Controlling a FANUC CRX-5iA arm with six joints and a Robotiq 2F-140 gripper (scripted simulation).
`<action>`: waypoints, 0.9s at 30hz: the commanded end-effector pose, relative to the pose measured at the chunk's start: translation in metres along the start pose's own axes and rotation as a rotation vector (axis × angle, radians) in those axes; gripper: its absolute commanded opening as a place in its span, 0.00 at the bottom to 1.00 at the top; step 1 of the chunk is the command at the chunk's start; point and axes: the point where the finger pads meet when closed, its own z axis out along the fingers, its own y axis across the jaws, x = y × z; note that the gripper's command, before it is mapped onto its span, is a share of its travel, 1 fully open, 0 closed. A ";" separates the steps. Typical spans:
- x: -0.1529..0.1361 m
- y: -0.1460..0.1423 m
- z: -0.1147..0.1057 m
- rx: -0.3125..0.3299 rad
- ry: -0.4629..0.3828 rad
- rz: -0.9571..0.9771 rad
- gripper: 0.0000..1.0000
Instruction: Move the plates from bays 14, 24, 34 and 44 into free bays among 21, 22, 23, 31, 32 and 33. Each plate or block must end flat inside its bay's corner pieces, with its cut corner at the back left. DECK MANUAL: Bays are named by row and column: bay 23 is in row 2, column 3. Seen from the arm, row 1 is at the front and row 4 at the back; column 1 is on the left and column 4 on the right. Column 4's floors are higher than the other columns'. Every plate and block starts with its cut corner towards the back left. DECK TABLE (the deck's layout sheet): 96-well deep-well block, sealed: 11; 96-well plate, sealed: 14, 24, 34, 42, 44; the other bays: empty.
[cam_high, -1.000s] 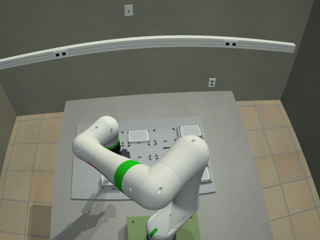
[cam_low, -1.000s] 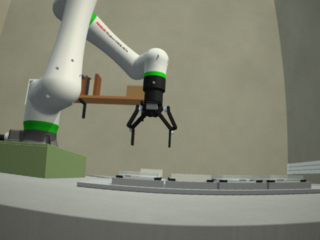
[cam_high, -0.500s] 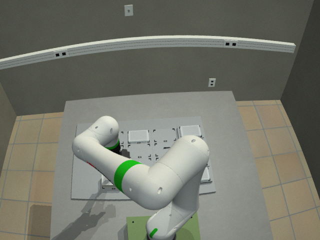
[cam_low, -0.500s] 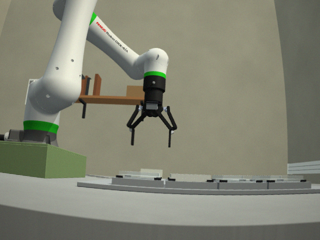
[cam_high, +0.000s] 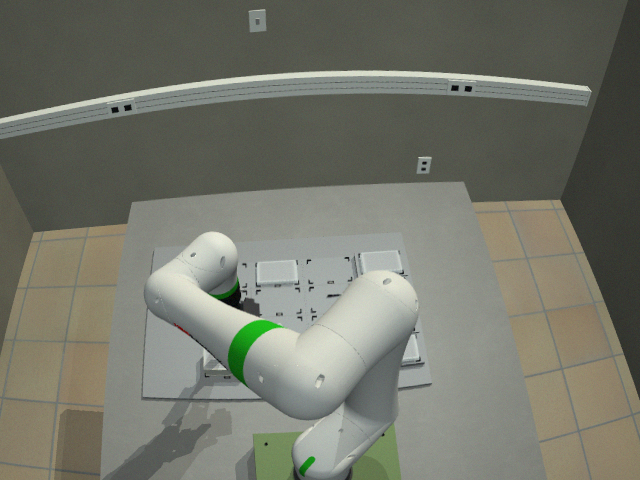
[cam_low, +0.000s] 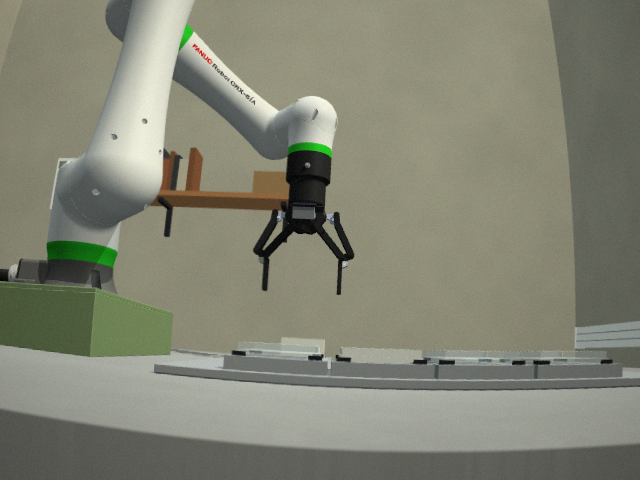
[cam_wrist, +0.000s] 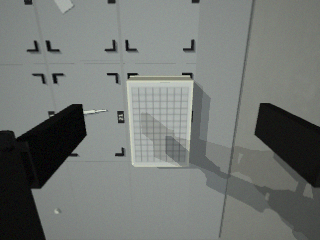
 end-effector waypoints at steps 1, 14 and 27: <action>0.000 -0.001 -0.001 0.002 -0.001 0.000 1.00; 0.024 -0.001 -0.001 0.002 -0.001 0.000 1.00; 0.068 -0.001 -0.003 0.002 0.000 0.000 1.00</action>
